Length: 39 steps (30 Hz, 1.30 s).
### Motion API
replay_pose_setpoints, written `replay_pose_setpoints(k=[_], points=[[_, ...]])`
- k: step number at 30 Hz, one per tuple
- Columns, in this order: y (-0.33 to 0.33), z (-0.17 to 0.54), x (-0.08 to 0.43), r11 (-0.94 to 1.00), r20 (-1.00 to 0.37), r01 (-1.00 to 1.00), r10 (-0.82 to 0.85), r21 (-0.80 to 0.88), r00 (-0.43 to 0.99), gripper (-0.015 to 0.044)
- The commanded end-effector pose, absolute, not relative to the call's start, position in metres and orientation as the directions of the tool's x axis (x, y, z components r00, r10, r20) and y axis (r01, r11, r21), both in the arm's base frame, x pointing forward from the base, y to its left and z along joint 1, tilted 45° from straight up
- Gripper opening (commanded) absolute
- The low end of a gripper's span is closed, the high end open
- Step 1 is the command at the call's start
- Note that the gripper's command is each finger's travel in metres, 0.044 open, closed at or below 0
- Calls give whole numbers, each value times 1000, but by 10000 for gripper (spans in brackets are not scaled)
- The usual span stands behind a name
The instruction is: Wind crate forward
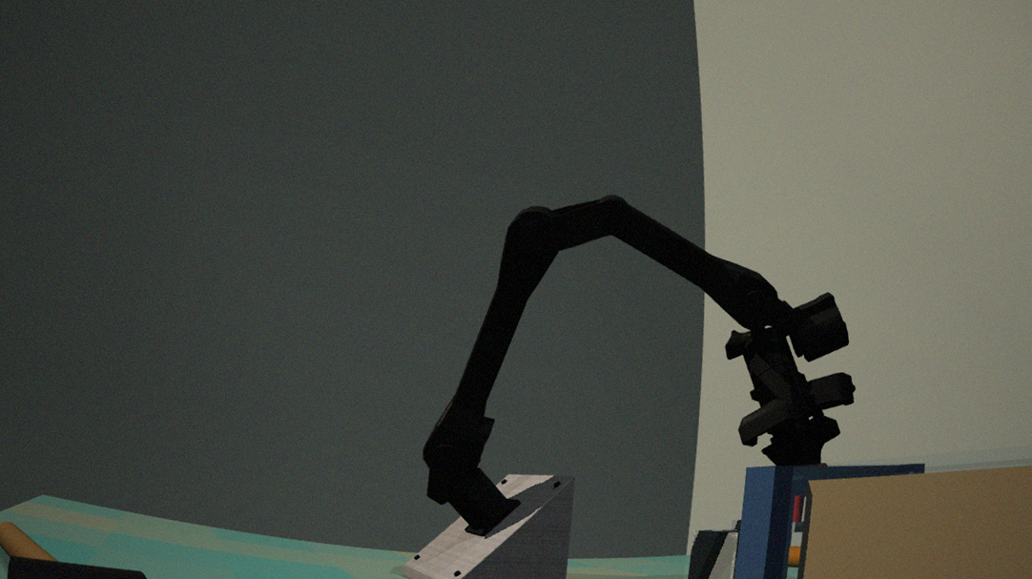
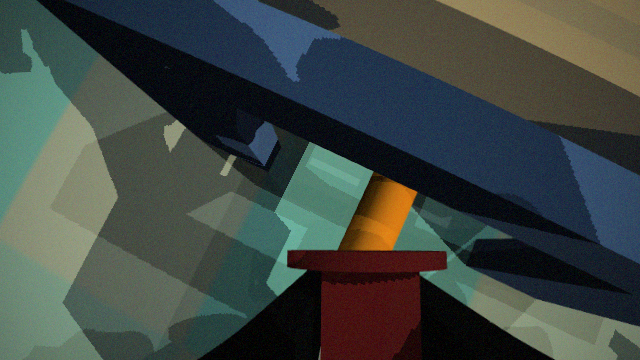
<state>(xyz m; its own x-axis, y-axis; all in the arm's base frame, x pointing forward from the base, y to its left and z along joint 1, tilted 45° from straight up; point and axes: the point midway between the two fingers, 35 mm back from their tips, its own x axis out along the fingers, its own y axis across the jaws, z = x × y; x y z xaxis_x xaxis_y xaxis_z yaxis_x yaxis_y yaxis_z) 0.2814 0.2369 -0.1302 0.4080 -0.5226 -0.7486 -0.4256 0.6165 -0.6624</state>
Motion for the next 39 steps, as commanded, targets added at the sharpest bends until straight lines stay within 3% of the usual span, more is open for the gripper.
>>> replay_pose_setpoints(k=[1, 39], points=[[253, -145, 275, 643, -776, -437, -489, -629, 398, 0], [283, -173, 252, 646, -779, -437, -486, -626, 397, 0]])
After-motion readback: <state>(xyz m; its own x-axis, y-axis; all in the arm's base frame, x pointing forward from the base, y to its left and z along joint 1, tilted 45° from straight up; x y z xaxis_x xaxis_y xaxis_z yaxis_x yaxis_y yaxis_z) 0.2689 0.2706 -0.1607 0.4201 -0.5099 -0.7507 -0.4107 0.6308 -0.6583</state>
